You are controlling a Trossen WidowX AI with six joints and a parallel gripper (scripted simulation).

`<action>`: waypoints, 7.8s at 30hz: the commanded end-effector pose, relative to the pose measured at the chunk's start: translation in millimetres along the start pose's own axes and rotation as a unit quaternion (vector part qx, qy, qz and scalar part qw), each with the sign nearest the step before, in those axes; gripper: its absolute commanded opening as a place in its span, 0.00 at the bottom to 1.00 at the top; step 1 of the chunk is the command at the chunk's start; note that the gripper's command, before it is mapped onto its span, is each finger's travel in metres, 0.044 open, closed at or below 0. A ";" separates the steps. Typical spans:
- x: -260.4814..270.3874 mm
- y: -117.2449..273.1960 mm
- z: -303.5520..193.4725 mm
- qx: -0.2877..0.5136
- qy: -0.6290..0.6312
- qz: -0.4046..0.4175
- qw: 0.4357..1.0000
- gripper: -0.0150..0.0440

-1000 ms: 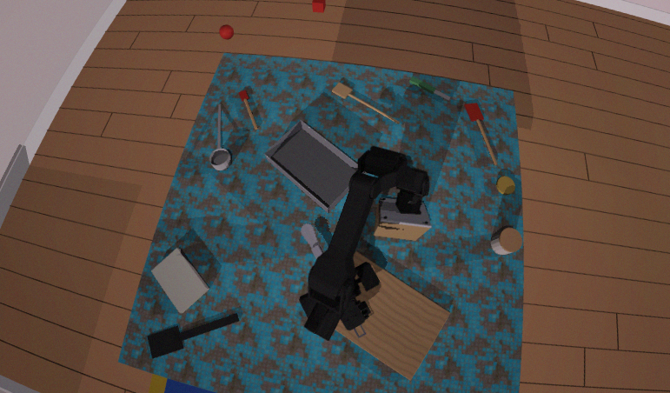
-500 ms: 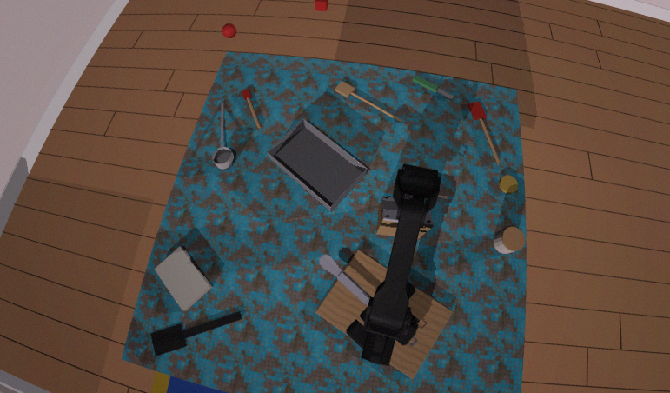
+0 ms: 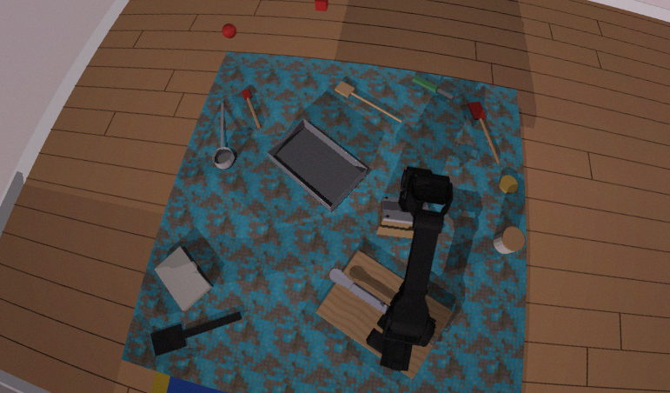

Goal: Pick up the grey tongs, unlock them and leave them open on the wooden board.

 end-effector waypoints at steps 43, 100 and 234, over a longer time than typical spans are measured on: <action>-18.0 11.7 -113.3 -0.541 0.003 0.074 0.838 0.00; 1.1 2.7 4.3 0.025 0.000 -0.017 1.000 0.00; 30.6 -3.9 150.2 0.010 -0.001 -0.027 1.000 1.00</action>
Point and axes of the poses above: the point midway between the two fingers, 35 mm back from their tips, its own y axis back along the fingers, its own x axis across the jaws, z = x × y, the point moved 9 cm from there along y, back along the fingers, and after that the axes turned 9 degrees about -y, right-handed, at the moved point
